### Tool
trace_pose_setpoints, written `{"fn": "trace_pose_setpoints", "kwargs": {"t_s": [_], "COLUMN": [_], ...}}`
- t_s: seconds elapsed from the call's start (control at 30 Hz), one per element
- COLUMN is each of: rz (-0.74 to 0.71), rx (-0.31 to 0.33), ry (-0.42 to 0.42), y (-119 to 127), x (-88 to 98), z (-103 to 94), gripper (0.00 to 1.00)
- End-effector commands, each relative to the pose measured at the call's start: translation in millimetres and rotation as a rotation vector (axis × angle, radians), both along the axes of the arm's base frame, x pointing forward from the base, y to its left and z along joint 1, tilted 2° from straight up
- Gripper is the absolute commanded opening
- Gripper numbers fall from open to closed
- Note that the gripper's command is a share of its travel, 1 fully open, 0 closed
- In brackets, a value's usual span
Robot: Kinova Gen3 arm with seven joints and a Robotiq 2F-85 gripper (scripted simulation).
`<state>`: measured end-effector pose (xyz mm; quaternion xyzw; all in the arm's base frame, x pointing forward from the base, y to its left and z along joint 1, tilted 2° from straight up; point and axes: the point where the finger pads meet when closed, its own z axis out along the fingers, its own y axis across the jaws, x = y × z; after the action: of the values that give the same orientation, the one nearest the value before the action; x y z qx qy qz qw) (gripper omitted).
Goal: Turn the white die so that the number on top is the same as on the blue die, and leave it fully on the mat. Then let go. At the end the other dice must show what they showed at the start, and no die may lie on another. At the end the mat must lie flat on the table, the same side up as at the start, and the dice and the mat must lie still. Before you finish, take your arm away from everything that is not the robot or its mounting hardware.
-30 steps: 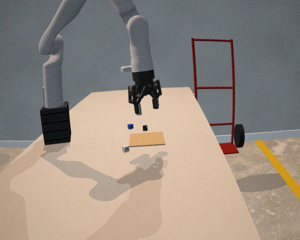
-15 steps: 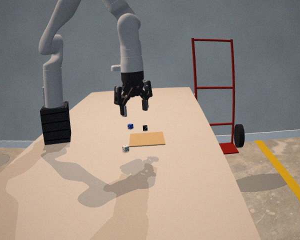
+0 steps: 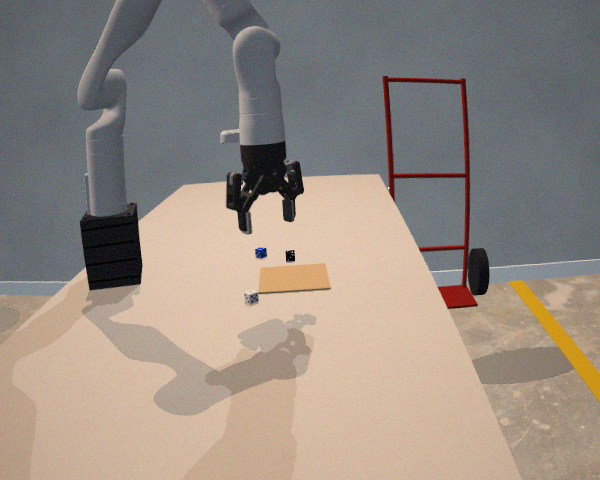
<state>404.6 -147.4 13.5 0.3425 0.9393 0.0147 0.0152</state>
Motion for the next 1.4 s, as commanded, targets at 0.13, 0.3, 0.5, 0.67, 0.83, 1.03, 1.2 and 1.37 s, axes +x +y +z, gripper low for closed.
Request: {"fn": "trace_pose_setpoints", "kwargs": {"t_s": [0.13, 0.3, 0.5, 0.67, 0.83, 1.03, 1.2, 1.37], "rz": [0.0, 0.0, 0.0, 0.0, 0.0, 0.0, 0.0, 0.0], "rx": [-0.001, -0.001, -0.001, -0.001, -0.001, -0.001, -0.001, -0.001], "ry": [-0.002, -0.002, -0.002, -0.002, -0.002, -0.002, -0.002, -0.002], "y": [0, 0, 1, 1, 1, 2, 2, 2], "x": [0.5, 1.0, 2.7, 3.7, 5.0, 5.5, 5.5, 5.5], "z": [0.3, -10.8, -46.9, -68.6, -97.3, -108.6, -108.6, -108.6], "gripper": [1.0, 1.0, 1.0, 1.0, 1.0, 1.0, 1.0, 1.0]}}
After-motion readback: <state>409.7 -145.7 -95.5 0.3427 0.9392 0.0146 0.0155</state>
